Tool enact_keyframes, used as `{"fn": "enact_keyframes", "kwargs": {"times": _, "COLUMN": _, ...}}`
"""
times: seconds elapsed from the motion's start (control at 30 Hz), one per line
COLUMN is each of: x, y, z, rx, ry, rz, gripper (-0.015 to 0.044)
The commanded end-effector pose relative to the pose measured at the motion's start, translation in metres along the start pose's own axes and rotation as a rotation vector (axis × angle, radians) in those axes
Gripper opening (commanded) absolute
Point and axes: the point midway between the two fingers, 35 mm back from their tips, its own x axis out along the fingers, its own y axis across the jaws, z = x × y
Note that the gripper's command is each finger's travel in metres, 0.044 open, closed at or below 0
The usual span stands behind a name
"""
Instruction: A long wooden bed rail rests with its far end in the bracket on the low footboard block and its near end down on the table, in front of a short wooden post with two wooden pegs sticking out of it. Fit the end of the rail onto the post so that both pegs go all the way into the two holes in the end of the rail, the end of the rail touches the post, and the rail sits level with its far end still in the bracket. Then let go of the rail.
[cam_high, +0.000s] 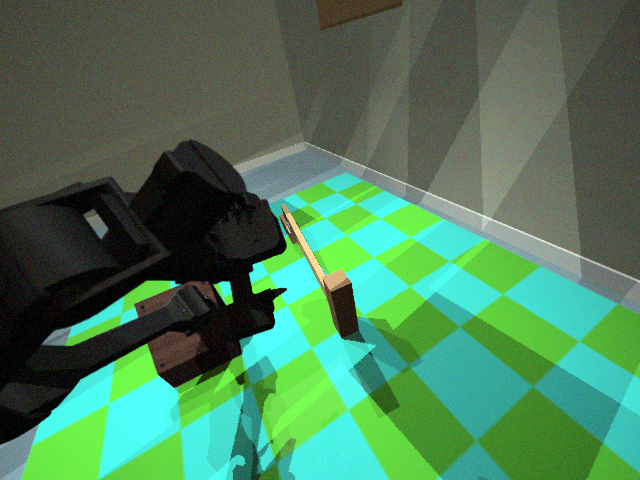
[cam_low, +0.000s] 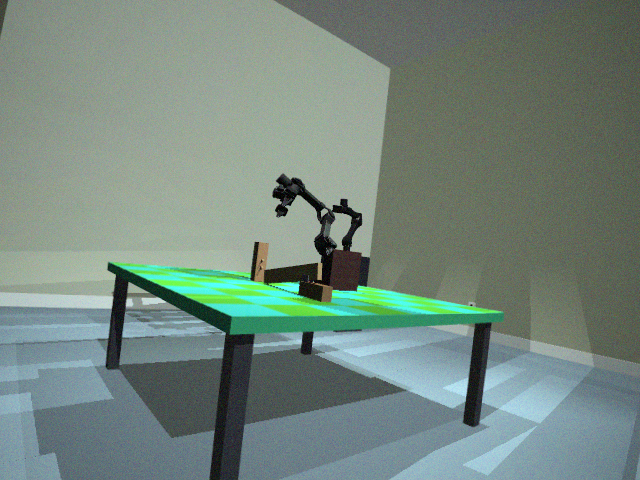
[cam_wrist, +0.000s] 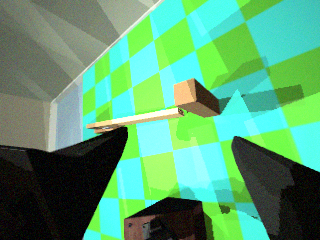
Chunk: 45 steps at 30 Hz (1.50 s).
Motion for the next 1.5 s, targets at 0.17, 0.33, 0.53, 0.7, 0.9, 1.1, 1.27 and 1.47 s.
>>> {"fn": "enact_keyframes", "kwargs": {"times": 0.17, "x": 0.062, "y": 0.025, "z": 0.021, "rx": -0.311, "ry": 0.124, "rz": -0.075, "gripper": 0.044}}
{"fn": "enact_keyframes", "kwargs": {"times": 0.33, "x": 0.135, "y": 0.051, "z": 0.024, "rx": -0.66, "ry": 0.273, "rz": -0.115, "gripper": 0.044}}
{"fn": "enact_keyframes", "kwargs": {"times": 0.53, "x": 0.208, "y": 0.071, "z": 0.007, "rx": -1.008, "ry": 0.432, "rz": -0.112, "gripper": 0.044}}
{"fn": "enact_keyframes", "kwargs": {"times": 0.7, "x": 0.276, "y": 0.083, "z": -0.027, "rx": -1.357, "ry": 0.618, "rz": -0.097, "gripper": 0.044}}
{"fn": "enact_keyframes", "kwargs": {"times": 0.9, "x": 0.341, "y": 0.085, "z": -0.081, "rx": -1.743, "ry": 0.844, "rz": -0.03, "gripper": 0.044}}
{"fn": "enact_keyframes", "kwargs": {"times": 1.1, "x": 0.344, "y": 0.084, "z": -0.091, "rx": -1.784, "ry": 0.869, "rz": -0.019, "gripper": 0.044}}
{"fn": "enact_keyframes", "kwargs": {"times": 1.27, "x": 0.349, "y": 0.081, "z": -0.093, "rx": -1.784, "ry": 0.868, "rz": -0.019, "gripper": 0.044}}
{"fn": "enact_keyframes", "kwargs": {"times": 1.47, "x": 0.357, "y": 0.075, "z": -0.097, "rx": -1.784, "ry": 0.868, "rz": -0.019, "gripper": 0.044}}
